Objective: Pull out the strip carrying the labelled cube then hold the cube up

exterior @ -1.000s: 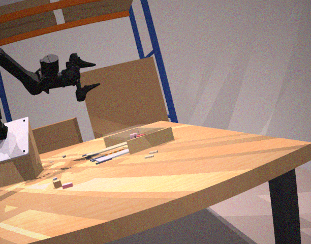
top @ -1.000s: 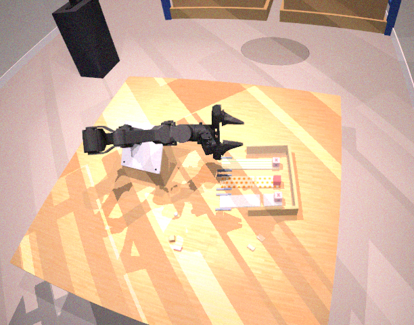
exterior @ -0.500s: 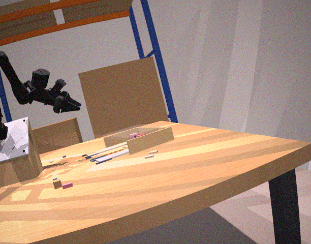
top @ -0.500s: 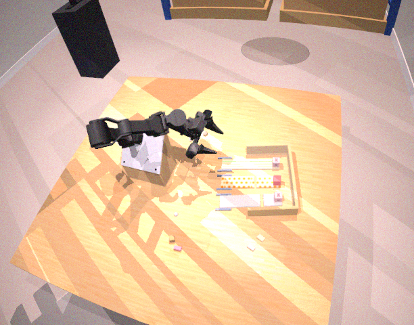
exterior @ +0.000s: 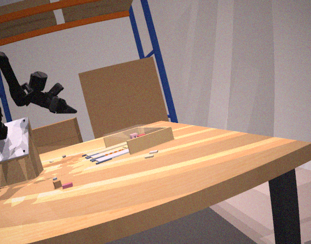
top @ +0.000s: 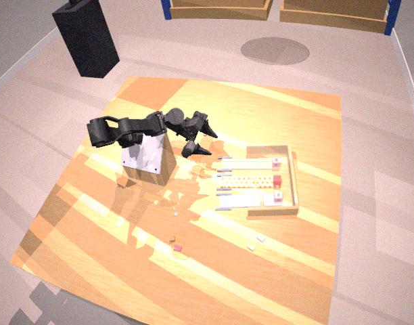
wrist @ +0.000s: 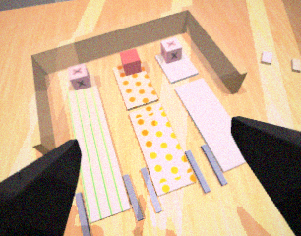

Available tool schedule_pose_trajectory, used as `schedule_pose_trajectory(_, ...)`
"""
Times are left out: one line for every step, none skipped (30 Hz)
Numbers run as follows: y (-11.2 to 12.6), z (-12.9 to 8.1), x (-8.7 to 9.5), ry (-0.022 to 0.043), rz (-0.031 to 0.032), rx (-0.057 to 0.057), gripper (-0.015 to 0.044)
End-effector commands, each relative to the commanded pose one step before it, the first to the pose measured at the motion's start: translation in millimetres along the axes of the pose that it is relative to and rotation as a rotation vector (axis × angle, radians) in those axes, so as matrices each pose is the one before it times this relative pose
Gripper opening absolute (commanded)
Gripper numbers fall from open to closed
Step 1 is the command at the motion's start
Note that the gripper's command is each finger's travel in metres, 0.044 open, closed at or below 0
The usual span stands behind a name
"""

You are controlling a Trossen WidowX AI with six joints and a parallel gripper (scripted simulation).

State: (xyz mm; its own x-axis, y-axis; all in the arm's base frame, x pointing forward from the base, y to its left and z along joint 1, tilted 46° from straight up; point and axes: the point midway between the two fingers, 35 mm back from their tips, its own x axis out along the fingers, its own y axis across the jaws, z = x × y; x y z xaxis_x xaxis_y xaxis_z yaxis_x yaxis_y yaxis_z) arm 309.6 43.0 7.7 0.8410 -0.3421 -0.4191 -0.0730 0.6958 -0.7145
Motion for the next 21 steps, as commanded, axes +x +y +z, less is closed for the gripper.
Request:
schedule_pose_trajectory(-0.7,-1.24,-0.32,0.00359,-0.005,-0.007,0.04)
schedule_pose_trajectory(0.0,0.0,0.0,0.0,0.0,0.0,0.04)
schedule_pose_trajectory(1.08,-0.11,1.4,0.00634,0.00213,-0.0012,0.0374)
schedule_pose_trajectory(3.19,-0.35,4.17,0.01908,0.00626,-0.0035,0.0348)
schedule_pose_trajectory(5.11,-0.6,6.83,0.03203,0.01003,-0.0058,0.0321)
schedule_pose_trajectory(5.89,-0.71,8.15,0.03952,0.01156,-0.007,0.0295)
schedule_pose_trajectory(5.5,-0.66,7.93,0.03992,0.01079,-0.0068,0.0269)
schedule_pose_trajectory(5.12,-0.6,7.7,0.04028,0.01001,-0.0067,0.0243)
schedule_pose_trajectory(4.74,-0.56,7.45,0.0406,0.00923,-0.0065,0.0216)
schedule_pose_trajectory(4.38,-0.52,7.19,0.04091,0.00845,-0.0064,0.019)
schedule_pose_trajectory(4.02,-0.49,6.93,0.04119,0.00766,-0.0063,0.0164)
schedule_pose_trajectory(3.66,-0.46,6.65,0.04144,0.00688,-0.0062,0.0138)
schedule_pose_trajectory(3.32,-0.44,6.37,0.04164,0.00609,-0.0061,0.0111)
schedule_pose_trajectory(2.98,-0.43,6.08,0.04187,0.0053,-0.006,0.0085)
schedule_pose_trajectory(2.65,-0.43,5.79,0.04205,0.00451,-0.0059,0.0059)
schedule_pose_trajectory(2.32,-0.44,5.5,0.0422,0.00372,-0.0058,0.0033)
schedule_pose_trajectory(2.01,-0.45,5.21,0.04233,0.00293,-0.0058,0.0006)
schedule_pose_trajectory(1.7,-0.48,4.91,0.04243,0.00213,-0.0057,0.0)
schedule_pose_trajectory(1.39,-0.51,4.62,0.04251,0.00134,-0.0057,0.0)
schedule_pose_trajectory(1.09,-0.55,4.33,0.04256,0.00055,-0.0057,0.0)
schedule_pose_trajectory(0.8,-0.6,4.05,0.04259,-0.00025,-0.0057,0.0)
